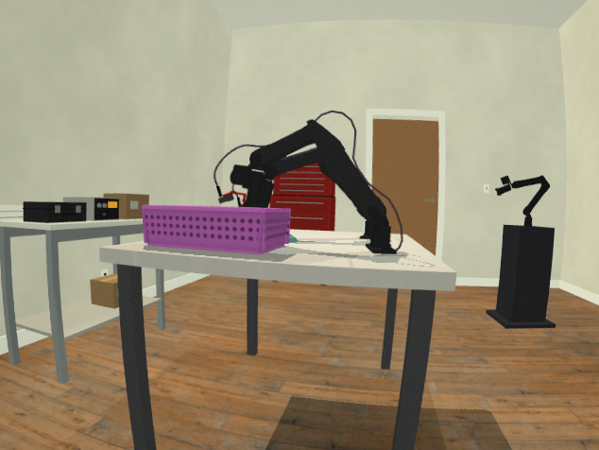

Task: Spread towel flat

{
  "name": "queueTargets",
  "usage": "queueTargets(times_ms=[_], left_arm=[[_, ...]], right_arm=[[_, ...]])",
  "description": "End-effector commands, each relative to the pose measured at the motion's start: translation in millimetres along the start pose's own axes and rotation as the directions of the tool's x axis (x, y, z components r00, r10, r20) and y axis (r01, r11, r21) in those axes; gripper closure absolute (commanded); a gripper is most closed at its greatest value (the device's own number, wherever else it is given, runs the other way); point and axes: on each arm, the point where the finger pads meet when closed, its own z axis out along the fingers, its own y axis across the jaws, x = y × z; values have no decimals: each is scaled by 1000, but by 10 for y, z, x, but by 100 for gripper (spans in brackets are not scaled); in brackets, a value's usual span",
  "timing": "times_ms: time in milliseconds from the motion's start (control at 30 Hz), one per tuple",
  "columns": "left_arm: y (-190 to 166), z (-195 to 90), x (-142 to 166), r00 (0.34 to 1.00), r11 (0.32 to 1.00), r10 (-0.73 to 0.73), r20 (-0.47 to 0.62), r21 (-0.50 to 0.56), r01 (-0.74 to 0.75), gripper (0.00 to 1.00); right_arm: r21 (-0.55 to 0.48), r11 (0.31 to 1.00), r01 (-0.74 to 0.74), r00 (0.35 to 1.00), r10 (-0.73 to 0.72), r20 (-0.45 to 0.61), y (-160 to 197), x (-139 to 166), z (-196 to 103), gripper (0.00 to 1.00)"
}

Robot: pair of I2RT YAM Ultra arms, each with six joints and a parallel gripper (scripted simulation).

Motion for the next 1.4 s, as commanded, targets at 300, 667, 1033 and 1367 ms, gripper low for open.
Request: queueTargets(times_ms=[300,667,1033,1367], left_arm=[[-68,-210,-64,999,1000,14,46,-7,-14,100],[-112,-582,-69,995,998,58,82,2,-58,100],[-182,-1181,-76,983,993,114,141,15,-118,100],[-277,-1757,-93,965,980,192,180,17,-198,100]], right_arm=[[19,1000,-2,999,1,39,-13,-127,-319,100],[22,1000,4,998,-6,69,-81,-183,-688,100],[21,1000,13,993,-15,118,-112,-262,-1282,100],[21,1000,21,989,-23,146,-151,-351,-1832,100]])
